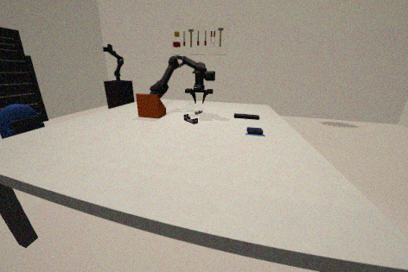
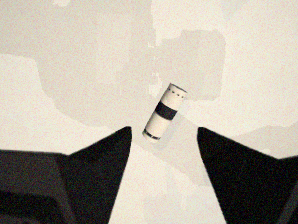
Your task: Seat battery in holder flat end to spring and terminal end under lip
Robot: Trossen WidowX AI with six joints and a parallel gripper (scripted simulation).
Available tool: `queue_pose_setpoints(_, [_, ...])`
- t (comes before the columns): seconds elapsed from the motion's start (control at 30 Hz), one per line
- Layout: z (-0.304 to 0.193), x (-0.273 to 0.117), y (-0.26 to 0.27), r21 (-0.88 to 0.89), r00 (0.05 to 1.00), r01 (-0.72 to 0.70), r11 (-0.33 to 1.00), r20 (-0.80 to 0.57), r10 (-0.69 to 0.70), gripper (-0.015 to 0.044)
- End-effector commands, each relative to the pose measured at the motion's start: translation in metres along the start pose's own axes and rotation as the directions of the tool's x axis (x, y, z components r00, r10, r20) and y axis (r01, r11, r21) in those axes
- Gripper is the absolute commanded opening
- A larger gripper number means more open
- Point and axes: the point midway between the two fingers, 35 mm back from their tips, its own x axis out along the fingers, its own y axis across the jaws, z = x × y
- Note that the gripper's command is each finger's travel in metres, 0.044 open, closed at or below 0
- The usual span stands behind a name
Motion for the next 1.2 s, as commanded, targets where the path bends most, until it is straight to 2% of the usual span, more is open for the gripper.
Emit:
queue_pose_setpoints(0.0, [-0.009,0.022,-0.003,0.468,1.0,0.012,0.883,-0.022,-0.003,0.0237])
queue_pose_setpoints(0.43, [-0.009,0.024,-0.003,0.468,1.0,0.012,0.883,-0.021,-0.003,0.0237])
queue_pose_setpoints(1.17, [-0.009,0.059,-0.002,0.468,1.0,0.012,0.884,-0.021,-0.003,0.0237])
